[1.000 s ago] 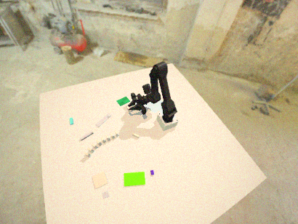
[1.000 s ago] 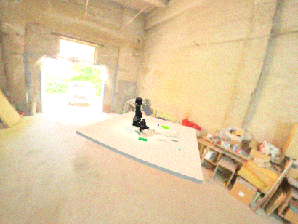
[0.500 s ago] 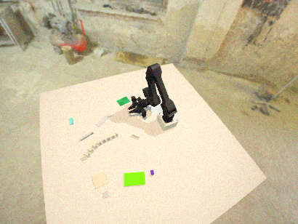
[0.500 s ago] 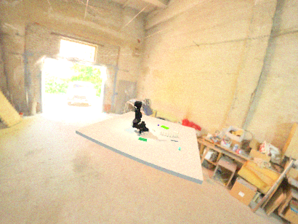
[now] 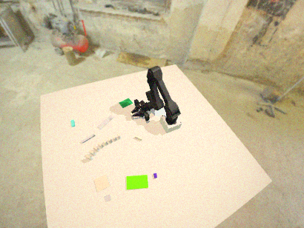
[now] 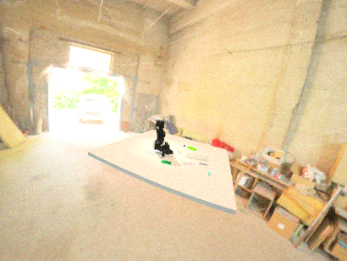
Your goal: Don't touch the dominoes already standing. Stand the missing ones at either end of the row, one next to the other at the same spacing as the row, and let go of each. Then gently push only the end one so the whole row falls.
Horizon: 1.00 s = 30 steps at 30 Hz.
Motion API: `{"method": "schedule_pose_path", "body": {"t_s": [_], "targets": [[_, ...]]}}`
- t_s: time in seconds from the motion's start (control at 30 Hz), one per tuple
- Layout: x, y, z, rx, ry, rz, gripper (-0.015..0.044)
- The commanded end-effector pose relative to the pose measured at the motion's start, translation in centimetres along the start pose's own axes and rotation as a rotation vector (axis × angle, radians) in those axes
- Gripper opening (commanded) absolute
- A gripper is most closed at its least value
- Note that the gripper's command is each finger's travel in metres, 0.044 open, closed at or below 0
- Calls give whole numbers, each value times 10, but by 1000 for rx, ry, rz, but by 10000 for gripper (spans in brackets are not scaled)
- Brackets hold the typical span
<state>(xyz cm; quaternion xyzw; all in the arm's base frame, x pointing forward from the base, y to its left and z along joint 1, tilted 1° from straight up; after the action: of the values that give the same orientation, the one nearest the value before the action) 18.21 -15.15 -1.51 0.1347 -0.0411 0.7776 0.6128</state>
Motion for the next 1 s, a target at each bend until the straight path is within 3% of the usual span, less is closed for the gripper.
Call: {"method": "schedule_pose_path", "body": {"t_s": [0.0,0.43,0.97], "targets": [[-1,0,0,1,-1,-5,107],[-1,0,0,1,-1,-5,440],[9,2,48,11,-10,-11,440]]}}
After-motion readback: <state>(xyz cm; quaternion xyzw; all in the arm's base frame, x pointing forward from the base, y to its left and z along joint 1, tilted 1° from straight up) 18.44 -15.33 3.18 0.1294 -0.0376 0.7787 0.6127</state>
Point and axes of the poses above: the point midway between the two fingers, 35 mm back from their tips, its own y axis back along the fingers, its own x axis across the jaws, z = x × y, the point moved 4 cm from there along y, back along the fingers, and after that the axes turned 12 degrees about -y, right-handed, at the moved point
